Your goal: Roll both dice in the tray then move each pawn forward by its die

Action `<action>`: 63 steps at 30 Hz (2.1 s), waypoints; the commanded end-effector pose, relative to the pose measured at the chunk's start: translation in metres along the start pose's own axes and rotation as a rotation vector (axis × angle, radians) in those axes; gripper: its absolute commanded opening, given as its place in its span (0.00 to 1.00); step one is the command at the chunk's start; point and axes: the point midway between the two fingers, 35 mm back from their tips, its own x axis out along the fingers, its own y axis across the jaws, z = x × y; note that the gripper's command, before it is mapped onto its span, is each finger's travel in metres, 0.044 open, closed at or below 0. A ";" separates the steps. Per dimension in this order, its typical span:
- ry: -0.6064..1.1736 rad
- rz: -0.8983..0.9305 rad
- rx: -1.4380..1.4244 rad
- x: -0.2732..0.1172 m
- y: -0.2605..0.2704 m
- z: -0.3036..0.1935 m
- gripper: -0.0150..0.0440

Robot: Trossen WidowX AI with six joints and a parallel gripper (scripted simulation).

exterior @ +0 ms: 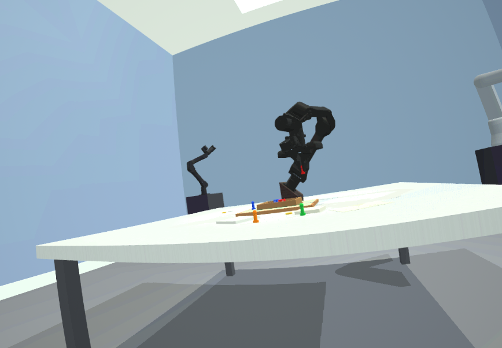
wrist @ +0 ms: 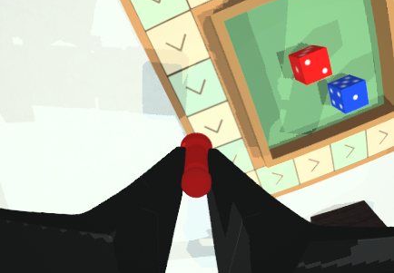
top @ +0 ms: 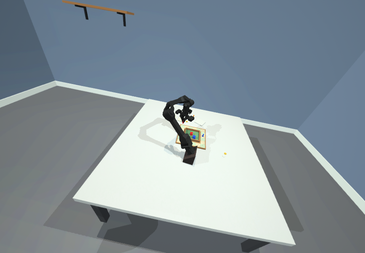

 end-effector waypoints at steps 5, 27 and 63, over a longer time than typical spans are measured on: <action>0.001 -0.003 -0.010 -0.008 -0.001 -0.006 0.25; 0.002 -0.003 -0.008 0.043 -0.027 -0.056 0.25; 0.004 0.001 -0.008 0.112 -0.042 -0.079 0.25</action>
